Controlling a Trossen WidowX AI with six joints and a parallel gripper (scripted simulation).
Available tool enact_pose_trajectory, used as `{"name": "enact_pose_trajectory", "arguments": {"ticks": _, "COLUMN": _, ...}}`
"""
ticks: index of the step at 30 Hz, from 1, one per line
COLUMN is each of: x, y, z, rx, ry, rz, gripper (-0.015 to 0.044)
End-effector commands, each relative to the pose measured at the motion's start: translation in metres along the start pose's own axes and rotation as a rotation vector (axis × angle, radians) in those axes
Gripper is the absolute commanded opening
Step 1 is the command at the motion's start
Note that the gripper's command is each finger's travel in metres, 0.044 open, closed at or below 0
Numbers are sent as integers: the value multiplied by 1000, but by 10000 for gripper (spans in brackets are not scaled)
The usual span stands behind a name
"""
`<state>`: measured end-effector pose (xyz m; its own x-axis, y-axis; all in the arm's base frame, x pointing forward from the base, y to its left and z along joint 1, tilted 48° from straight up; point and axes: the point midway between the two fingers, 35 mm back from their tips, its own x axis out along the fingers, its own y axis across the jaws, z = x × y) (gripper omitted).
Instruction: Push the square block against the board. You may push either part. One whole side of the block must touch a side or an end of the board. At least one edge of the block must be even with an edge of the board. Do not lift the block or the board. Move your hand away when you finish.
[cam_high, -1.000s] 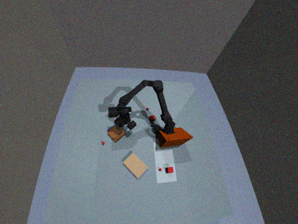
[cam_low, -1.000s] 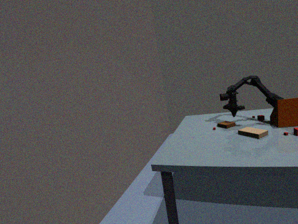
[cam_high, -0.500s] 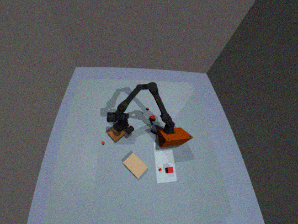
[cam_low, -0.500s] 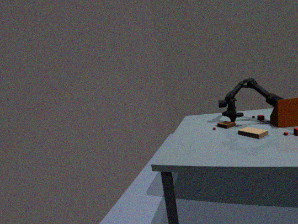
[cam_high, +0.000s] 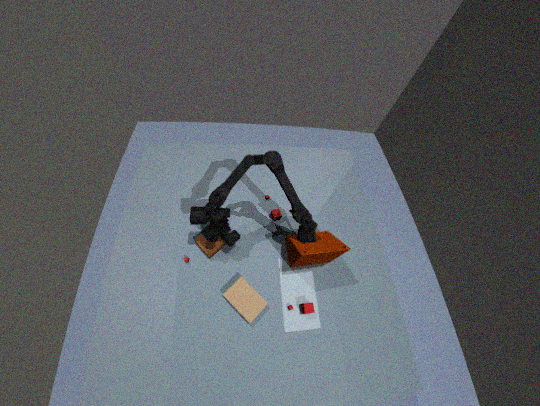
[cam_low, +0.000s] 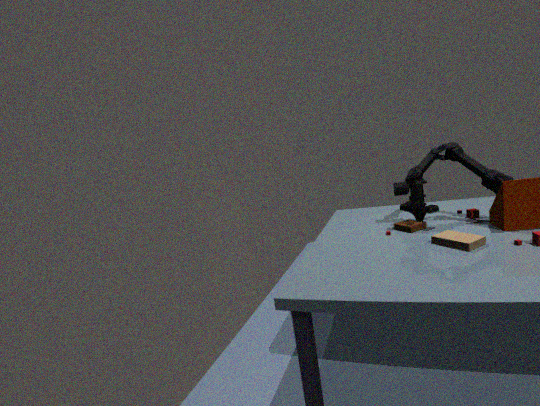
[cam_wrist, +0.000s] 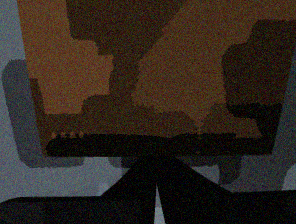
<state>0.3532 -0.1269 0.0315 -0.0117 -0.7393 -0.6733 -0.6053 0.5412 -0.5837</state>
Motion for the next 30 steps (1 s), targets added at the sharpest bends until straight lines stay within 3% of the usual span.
{"name": "enact_pose_trajectory", "arguments": {"ticks": 1, "x": -2, "y": -3, "z": 7, "rx": 8, "ry": -6, "rz": -4, "gripper": 0}}
{"name": "enact_pose_trajectory", "arguments": {"ticks": 30, "x": -3, "y": -4, "z": 48, "rx": 9, "ry": -8, "rz": -4, "gripper": 0}}
